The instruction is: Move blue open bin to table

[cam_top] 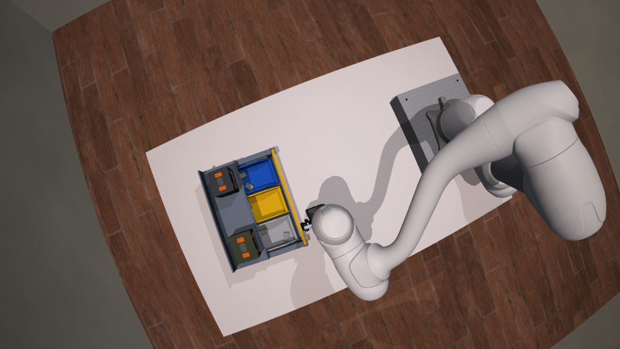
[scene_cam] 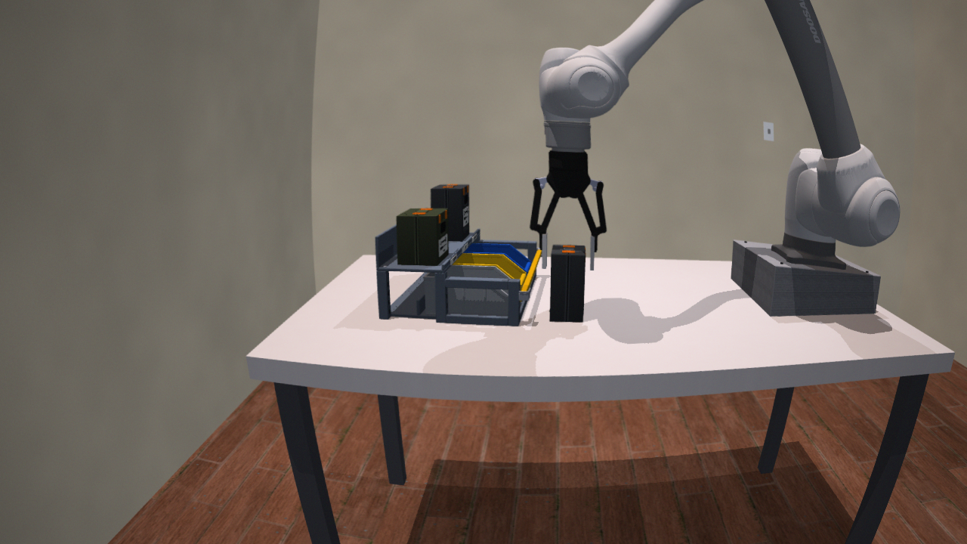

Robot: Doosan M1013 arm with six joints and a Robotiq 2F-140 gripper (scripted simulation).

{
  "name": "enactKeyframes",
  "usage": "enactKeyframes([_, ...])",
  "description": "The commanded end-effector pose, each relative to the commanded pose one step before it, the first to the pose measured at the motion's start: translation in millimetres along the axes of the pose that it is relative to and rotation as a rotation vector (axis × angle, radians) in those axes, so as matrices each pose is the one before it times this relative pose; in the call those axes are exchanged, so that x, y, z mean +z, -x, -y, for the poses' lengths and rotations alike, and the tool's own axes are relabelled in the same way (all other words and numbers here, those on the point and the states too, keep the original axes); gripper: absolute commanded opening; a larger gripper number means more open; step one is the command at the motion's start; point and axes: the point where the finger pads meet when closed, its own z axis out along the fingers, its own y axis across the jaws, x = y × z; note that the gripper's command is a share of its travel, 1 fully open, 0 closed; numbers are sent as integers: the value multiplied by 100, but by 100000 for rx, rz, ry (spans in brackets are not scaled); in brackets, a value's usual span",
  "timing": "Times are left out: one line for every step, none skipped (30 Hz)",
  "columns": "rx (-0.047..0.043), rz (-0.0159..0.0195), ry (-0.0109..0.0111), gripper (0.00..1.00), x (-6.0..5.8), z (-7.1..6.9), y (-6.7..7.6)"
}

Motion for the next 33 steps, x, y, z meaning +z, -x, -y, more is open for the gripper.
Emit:
enactKeyframes([-3, -21, 8, 57, -12, 1, -4])
enactKeyframes([0, 0, 0, 57, 0, 0, 0])
enactKeyframes([0, 0, 0, 57, 0, 0, 0])
enactKeyframes([0, 0, 0, 57, 0, 0, 0])
enactKeyframes([0, 0, 0, 57, 0, 0, 0])
enactKeyframes([0, 0, 0, 57, 0, 0, 0])
enactKeyframes([0, 0, 0, 57, 0, 0, 0])
enactKeyframes([0, 0, 0, 57, 0, 0, 0])
enactKeyframes([0, 0, 0, 57, 0, 0, 0])
enactKeyframes([0, 0, 0, 57, 0, 0, 0])
enactKeyframes([0, 0, 0, 57, 0, 0, 0])
enactKeyframes([0, 0, 0, 57, 0, 0, 0])
enactKeyframes([0, 0, 0, 57, -1100, 0, 0])
enactKeyframes([0, 0, 0, 57, -1100, 0, 0])
enactKeyframes([0, 0, 0, 57, -1100, 0, 0])
enactKeyframes([0, 0, 0, 57, -1100, 0, 0])
enactKeyframes([0, 0, 0, 57, -1100, 0, 0])
enactKeyframes([0, 0, 0, 57, 0, 0, 0])
enactKeyframes([0, 0, 0, 57, 0, 0, 0])
enactKeyframes([0, 0, 0, 57, 0, 0, 0])
enactKeyframes([0, 0, 0, 57, 0, 0, 0])
enactKeyframes([0, 0, 0, 57, 0, 0, 0])
enactKeyframes([0, 0, 0, 57, 0, 0, 0])
enactKeyframes([0, 0, 0, 57, 0, 0, 0])
enactKeyframes([0, 0, 0, 57, 0, 0, 0])
enactKeyframes([0, 0, 0, 57, 0, 0, 0])
enactKeyframes([0, 0, 0, 57, 0, 0, 0])
enactKeyframes([0, 0, 0, 57, 0, 0, 0])
enactKeyframes([0, 0, 0, 57, 0, 0, 0])
enactKeyframes([-1, 2, -11, 57, 17, -577, 815])
enactKeyframes([0, 0, 1, 57, 8, -577, 817])
enactKeyframes([0, 0, 1, 57, 8, -577, 817])
enactKeyframes([0, 0, 1, 57, 8, -577, 817])
